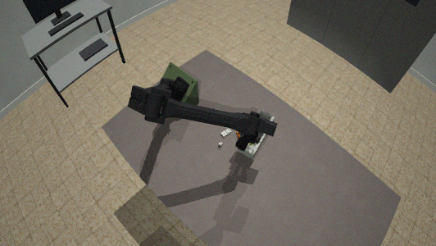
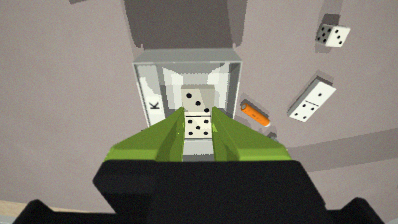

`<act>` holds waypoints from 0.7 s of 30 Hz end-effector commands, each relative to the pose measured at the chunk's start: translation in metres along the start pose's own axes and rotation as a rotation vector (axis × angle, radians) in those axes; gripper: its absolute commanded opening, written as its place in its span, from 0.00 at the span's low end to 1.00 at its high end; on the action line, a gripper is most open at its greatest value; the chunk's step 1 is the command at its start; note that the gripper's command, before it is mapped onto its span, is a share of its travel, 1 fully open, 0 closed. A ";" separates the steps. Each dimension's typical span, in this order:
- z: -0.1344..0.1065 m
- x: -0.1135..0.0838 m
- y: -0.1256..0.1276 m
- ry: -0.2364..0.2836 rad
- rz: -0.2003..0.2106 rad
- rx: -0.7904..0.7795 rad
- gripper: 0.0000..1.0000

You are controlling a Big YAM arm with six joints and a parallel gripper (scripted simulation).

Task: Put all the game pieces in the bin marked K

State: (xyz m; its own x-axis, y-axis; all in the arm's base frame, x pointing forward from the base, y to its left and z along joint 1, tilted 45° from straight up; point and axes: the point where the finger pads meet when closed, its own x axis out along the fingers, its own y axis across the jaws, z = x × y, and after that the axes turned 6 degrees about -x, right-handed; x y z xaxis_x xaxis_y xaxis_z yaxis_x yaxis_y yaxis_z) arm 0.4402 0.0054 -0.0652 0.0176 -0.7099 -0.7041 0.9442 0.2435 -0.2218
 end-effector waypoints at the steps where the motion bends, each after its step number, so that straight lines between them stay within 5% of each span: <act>1: 0.001 0.010 0.001 -0.002 -0.001 -0.005 0.20; 13: 0.001 0.034 0.001 -0.002 -0.001 -0.005 0.20; 15: 0.001 0.034 0.001 -0.002 -0.001 -0.005 0.20; 17: -0.007 0.017 0.019 -0.009 0.045 -0.013 0.20; 21: 0.002 0.020 0.012 -0.005 0.029 0.009 0.20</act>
State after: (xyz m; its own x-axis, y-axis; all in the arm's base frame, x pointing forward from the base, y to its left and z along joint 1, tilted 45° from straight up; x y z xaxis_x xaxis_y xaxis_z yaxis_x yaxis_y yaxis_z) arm 0.4403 -0.0137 -0.0874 0.0194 -0.7100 -0.7039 0.9427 0.2475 -0.2237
